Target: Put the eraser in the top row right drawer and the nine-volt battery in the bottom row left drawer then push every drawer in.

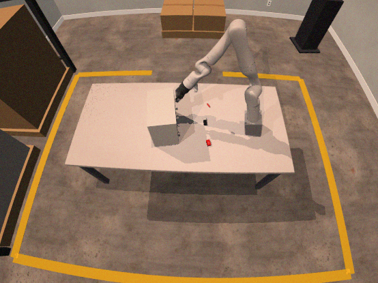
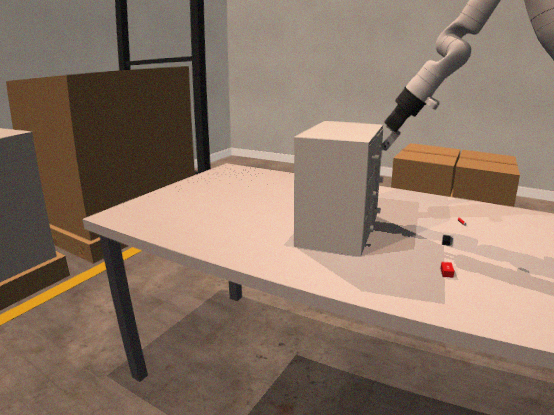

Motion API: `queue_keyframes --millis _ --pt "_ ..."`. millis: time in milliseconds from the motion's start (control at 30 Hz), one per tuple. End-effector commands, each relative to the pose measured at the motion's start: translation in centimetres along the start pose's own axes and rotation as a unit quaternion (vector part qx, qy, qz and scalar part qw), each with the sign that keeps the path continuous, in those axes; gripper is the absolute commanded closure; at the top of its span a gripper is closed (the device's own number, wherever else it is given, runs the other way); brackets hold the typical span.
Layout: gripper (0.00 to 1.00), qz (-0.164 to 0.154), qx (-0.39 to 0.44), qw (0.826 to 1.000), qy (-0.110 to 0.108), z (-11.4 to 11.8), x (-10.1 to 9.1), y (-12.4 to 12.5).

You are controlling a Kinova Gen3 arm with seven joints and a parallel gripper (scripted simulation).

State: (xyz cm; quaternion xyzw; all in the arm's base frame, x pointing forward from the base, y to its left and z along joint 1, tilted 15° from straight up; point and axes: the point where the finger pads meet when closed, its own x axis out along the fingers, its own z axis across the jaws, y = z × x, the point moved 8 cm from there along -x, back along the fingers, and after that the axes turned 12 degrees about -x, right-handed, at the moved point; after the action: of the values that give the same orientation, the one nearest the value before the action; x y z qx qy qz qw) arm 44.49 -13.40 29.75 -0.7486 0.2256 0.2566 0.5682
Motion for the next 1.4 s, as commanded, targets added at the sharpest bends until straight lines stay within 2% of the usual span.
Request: queue_keyframes --millis 0,1367 --pt "0.63 0.002 0.000 1.000 0.000 0.0 -0.2 0.5" --pt "0.63 0.002 0.000 1.000 0.000 0.8 -3.0 4.3"
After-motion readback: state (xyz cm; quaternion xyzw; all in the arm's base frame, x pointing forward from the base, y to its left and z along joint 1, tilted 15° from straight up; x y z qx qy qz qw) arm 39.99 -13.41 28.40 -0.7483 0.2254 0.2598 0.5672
